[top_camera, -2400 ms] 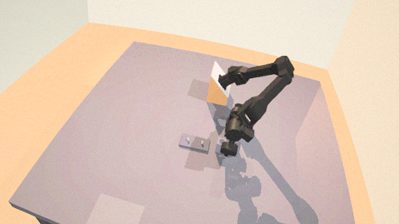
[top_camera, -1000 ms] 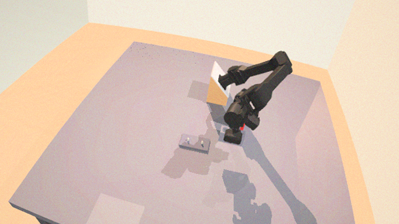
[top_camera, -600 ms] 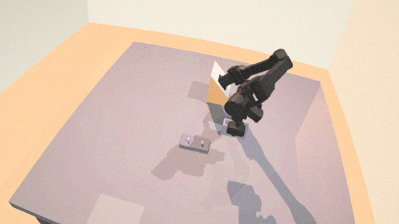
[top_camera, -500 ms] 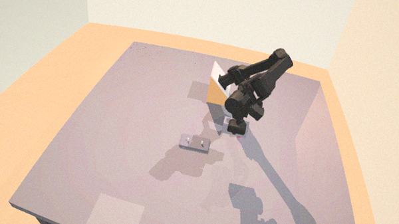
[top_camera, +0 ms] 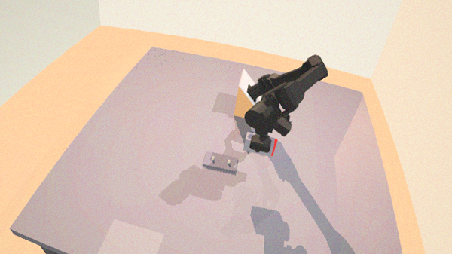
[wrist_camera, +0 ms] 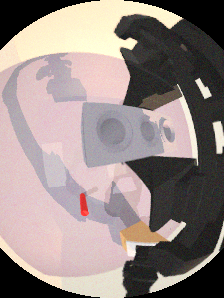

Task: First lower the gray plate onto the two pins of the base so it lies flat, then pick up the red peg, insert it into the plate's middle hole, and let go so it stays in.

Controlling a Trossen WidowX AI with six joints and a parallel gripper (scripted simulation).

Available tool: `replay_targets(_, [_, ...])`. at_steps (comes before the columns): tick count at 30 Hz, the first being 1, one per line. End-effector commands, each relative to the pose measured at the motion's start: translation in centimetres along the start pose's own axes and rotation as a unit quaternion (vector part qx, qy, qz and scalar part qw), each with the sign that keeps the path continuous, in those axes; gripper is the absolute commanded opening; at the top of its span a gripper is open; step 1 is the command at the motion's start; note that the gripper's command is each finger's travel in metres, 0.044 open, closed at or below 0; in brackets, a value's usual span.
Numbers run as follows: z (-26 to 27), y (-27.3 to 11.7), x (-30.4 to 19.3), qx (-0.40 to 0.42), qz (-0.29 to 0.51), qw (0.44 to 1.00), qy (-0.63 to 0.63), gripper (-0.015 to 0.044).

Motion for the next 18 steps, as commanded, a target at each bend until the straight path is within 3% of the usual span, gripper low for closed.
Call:
replay_targets(1, [0.3, 0.8, -1.4, 0.004, 0.0, 1.0, 0.001, 0.0])
replay_targets(18, [1.4, 3.3, -6.1, 0.004, 0.002, 1.0, -0.004, 0.0])
Point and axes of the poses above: the point midway between the two fingers, 35 mm back from their tips, its own y axis out along the fingers, its own z axis across the jaws, x = y × z, the point moved 6 cm from there along -y, back along the fingers, and after that the axes turned 11 degrees about -y, right-handed, at the moved point
